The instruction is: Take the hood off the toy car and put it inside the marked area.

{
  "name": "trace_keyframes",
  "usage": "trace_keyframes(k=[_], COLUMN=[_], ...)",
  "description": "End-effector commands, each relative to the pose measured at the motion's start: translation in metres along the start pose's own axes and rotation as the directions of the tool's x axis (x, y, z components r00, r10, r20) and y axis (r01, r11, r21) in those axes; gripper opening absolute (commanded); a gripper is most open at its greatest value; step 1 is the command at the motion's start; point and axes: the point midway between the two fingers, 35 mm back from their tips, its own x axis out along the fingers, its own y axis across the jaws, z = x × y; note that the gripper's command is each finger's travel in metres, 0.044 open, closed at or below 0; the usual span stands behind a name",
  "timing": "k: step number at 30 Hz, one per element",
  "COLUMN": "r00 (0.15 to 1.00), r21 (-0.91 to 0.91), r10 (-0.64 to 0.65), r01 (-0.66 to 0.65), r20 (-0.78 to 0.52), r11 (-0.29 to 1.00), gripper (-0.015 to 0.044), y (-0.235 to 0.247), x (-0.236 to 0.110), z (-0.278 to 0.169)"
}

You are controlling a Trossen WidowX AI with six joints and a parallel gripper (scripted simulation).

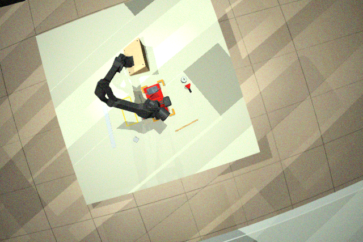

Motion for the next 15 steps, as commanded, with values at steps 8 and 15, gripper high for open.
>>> trace_keyframes(k=[8, 15], r00=[1.0, 1.0], r21=[-0.005, 0.0], r10=[-0.007, 0.0], r01=[0.007, 0.0], r20=[0.0, 0.0], r11=[1.0, 1.0], gripper=[0.044, 0.0335], y=[-0.0003, -0.0001], x=[0.0067, 0.0055], z=[-0.0001, -0.0001])
